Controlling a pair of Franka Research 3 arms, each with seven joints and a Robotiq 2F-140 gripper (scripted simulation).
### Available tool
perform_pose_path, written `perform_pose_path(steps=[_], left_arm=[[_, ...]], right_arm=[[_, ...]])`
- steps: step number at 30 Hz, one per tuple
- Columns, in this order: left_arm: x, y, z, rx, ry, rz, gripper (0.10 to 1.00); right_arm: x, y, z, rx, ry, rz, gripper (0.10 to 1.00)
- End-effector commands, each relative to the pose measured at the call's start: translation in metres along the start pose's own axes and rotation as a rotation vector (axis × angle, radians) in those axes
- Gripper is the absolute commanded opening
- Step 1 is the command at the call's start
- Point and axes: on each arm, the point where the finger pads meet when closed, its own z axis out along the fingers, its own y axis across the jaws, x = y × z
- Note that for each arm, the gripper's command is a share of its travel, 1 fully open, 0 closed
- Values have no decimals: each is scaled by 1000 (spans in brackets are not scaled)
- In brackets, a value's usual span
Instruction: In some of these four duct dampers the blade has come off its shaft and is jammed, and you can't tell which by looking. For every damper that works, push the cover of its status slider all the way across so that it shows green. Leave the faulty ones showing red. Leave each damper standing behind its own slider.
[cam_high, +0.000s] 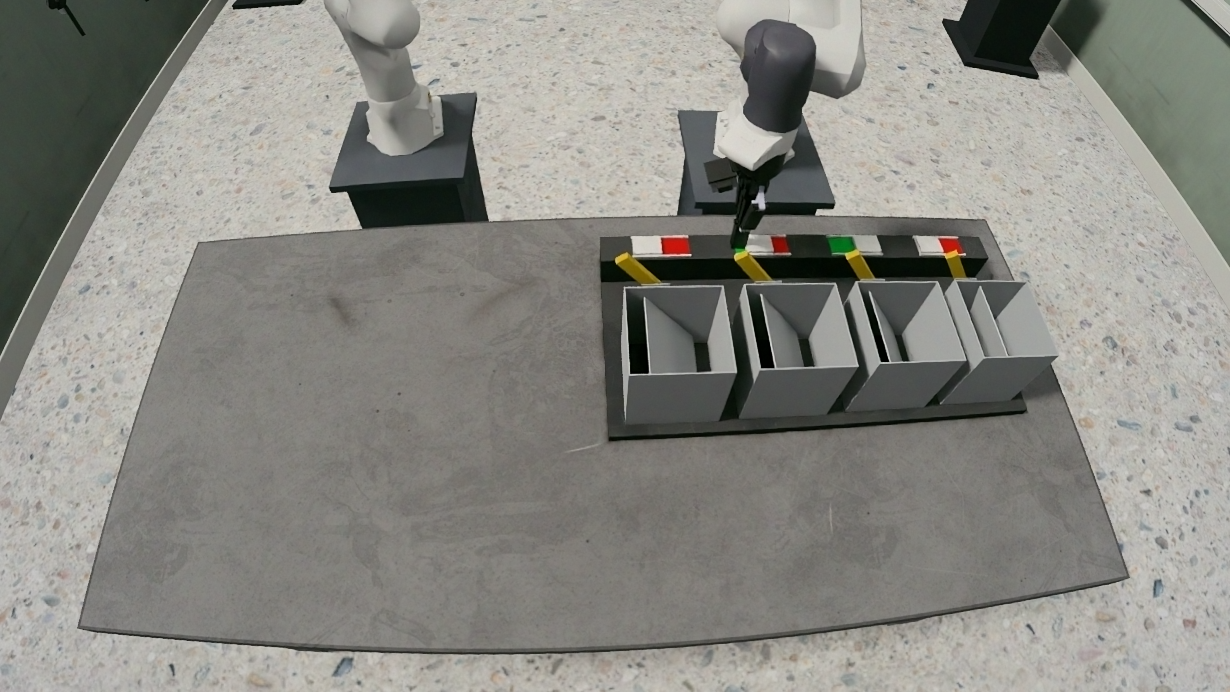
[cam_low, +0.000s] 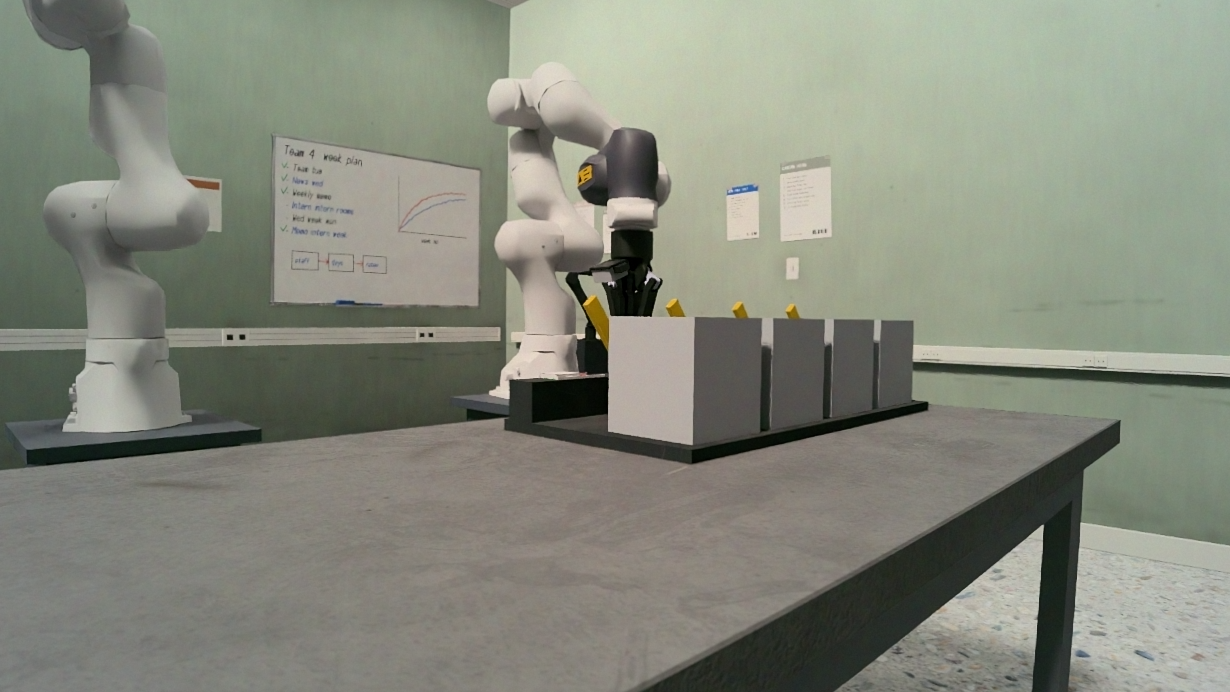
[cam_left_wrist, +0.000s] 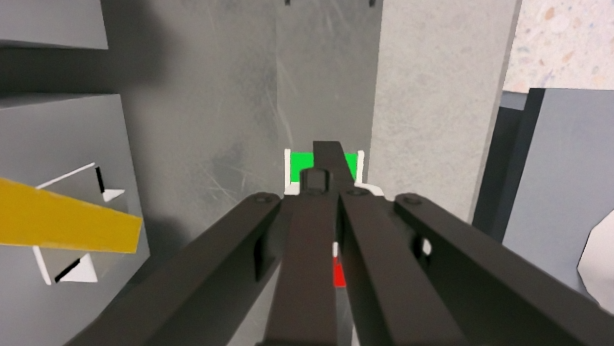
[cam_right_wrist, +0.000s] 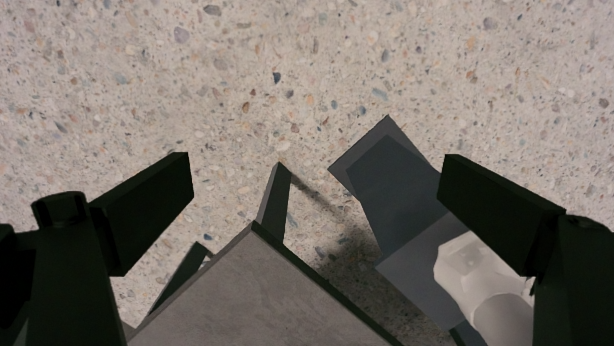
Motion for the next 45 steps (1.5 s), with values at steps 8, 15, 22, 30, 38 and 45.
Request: perform_pose_path(steps=[8,15,22,30,38,45], left_arm=[[-7,-1,-1,3,-2,11,99],[-12,-1,-1,3,-2,11,99],[-14,-1,-1,3,-2,11,99],[-19,-1,-1,3,-2,11,99],[-22,-1,-1,3,-2,11,99],[-24,-1,-1,3,-2,11,99]], right_arm=[[0,1,0,-1,0,4,1000],[0,1,0,-1,0,4,1000],[0,1,0,-1,0,4,1000],[0,1,0,-1,0,4,1000],[0,1,0,-1,0,4,1000],[0,1,0,-1,0,4,1000]])
